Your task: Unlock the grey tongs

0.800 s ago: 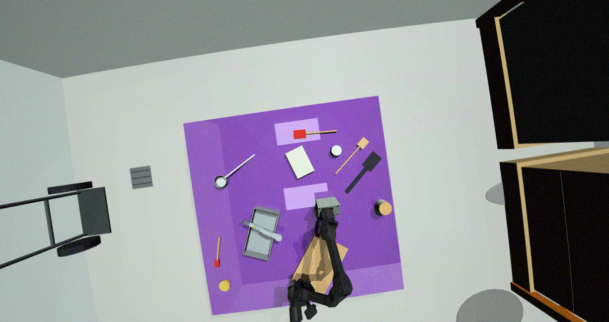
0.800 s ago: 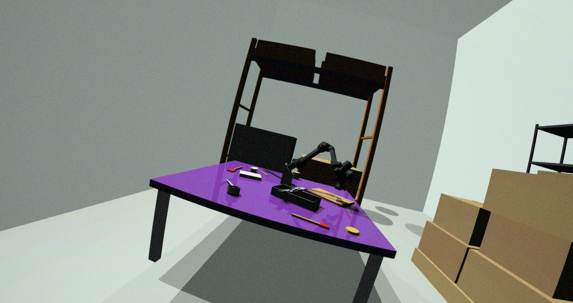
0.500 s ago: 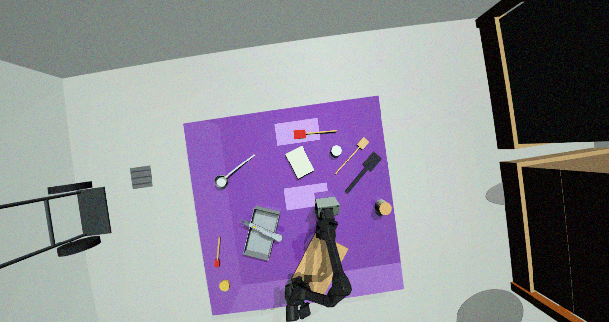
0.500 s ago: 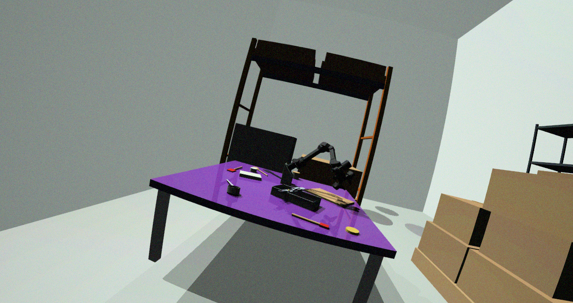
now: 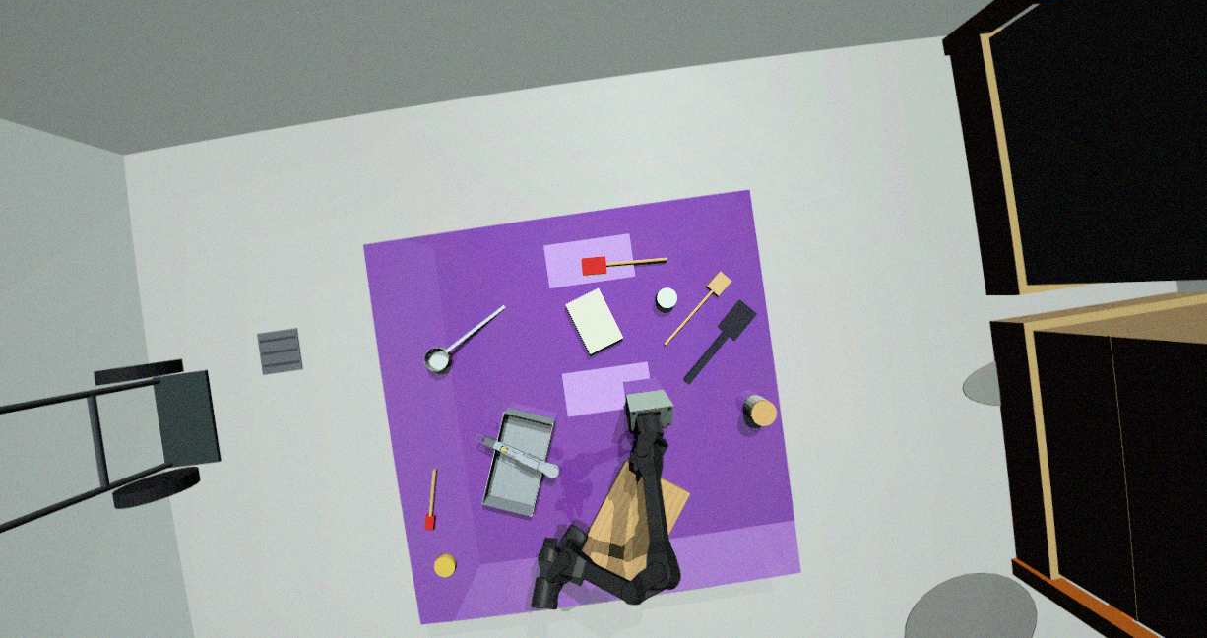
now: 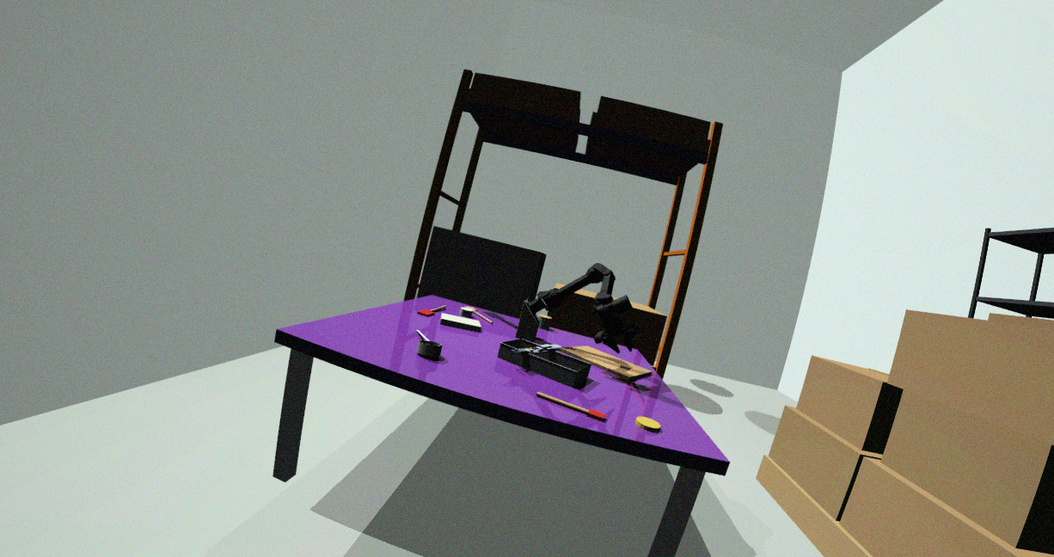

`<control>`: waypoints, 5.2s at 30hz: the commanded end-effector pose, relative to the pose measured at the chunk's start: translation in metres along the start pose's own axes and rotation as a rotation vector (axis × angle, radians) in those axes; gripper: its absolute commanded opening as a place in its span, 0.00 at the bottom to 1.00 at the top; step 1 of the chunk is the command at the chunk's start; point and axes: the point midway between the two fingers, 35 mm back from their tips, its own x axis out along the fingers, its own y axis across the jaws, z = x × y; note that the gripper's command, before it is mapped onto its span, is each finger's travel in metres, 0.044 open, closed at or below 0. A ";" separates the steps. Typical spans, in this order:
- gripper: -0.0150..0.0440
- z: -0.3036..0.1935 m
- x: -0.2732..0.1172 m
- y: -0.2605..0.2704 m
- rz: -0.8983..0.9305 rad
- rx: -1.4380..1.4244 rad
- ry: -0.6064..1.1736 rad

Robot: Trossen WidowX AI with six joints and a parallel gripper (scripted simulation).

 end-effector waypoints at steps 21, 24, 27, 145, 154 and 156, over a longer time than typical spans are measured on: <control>0.69 -0.165 -0.141 0.071 -0.445 1.794 0.238; 0.69 -0.176 -0.158 0.082 -0.521 1.966 0.230; 0.69 -0.187 -0.174 0.093 -0.607 2.160 0.204; 0.37 -0.270 -0.175 0.157 -0.964 3.024 -0.090; 0.07 -0.270 -0.177 0.156 -0.964 3.024 -0.089; 0.00 -0.266 -0.185 0.151 -0.967 3.025 -0.085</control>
